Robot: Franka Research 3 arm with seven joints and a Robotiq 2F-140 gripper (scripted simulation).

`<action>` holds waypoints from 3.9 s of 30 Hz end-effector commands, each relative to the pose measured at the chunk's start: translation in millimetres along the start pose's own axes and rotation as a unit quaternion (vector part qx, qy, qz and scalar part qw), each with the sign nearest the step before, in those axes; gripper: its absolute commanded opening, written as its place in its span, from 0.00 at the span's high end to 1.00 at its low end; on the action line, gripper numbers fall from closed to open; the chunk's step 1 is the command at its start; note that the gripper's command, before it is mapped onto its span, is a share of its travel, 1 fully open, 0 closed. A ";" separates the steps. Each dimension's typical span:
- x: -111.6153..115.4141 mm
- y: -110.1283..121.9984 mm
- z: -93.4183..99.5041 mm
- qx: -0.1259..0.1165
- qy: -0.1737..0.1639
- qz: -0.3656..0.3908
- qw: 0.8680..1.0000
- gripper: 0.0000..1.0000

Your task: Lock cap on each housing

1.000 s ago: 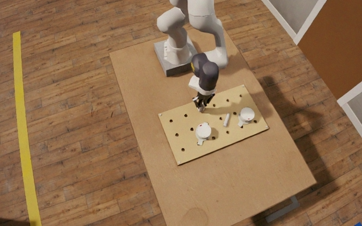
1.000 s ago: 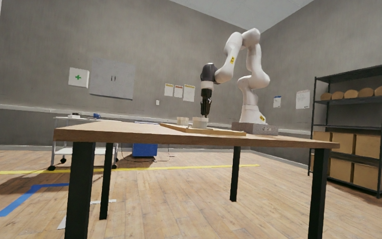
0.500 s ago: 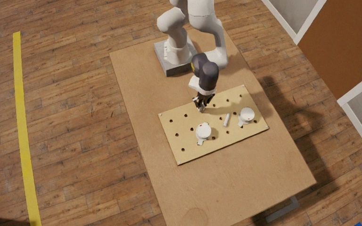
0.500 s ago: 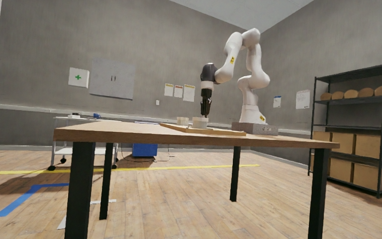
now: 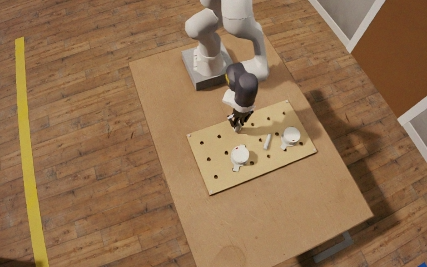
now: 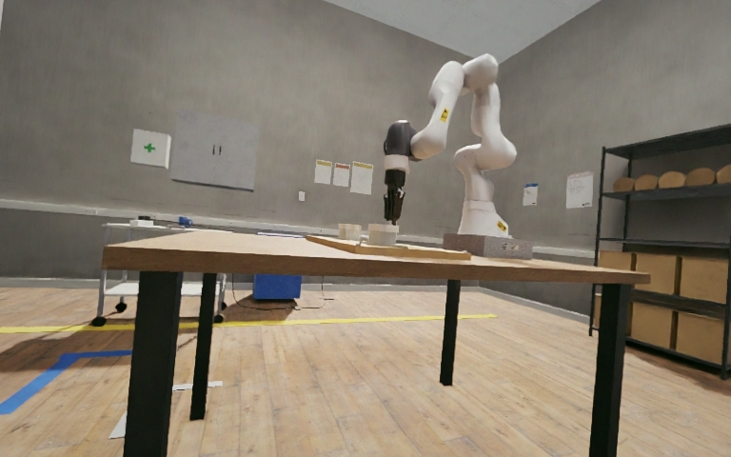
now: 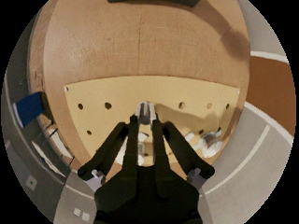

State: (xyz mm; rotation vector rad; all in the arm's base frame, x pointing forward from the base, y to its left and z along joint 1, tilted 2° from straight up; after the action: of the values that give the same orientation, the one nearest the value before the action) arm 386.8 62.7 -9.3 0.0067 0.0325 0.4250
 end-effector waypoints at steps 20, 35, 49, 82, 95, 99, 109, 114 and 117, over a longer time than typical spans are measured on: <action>2.1 0.3 -0.7 -0.001 -0.002 0.002 1.000 0.64; 2.1 0.3 -0.7 -0.001 -0.002 0.002 1.000 0.64; 2.1 0.3 -0.7 -0.001 -0.002 0.002 1.000 0.64; 2.0 0.4 16.4 -0.001 -0.002 0.002 1.000 0.64; 1.9 0.4 42.0 -0.001 -0.002 0.002 1.000 0.64; 1.9 0.4 46.4 -0.001 -0.002 0.002 1.000 0.64; 1.9 0.4 67.5 -0.001 -0.002 0.002 1.000 0.64; 1.8 0.4 72.9 -0.001 -0.002 0.002 1.000 0.64; 1.8 0.4 77.5 -0.001 -0.002 0.002 1.000 0.64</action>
State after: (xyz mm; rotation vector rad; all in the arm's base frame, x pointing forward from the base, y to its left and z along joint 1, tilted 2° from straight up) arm 393.4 65.1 64.5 0.0087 0.0181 0.4430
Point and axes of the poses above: the point where the finger pads meet when closed, its own z axis back along the fingers, its own y axis across the jaws, x = y × z, the point moved 1 cm from there along z, back along the fingers, and after that the axes turned 15 degrees about z, right-handed, at the moved point
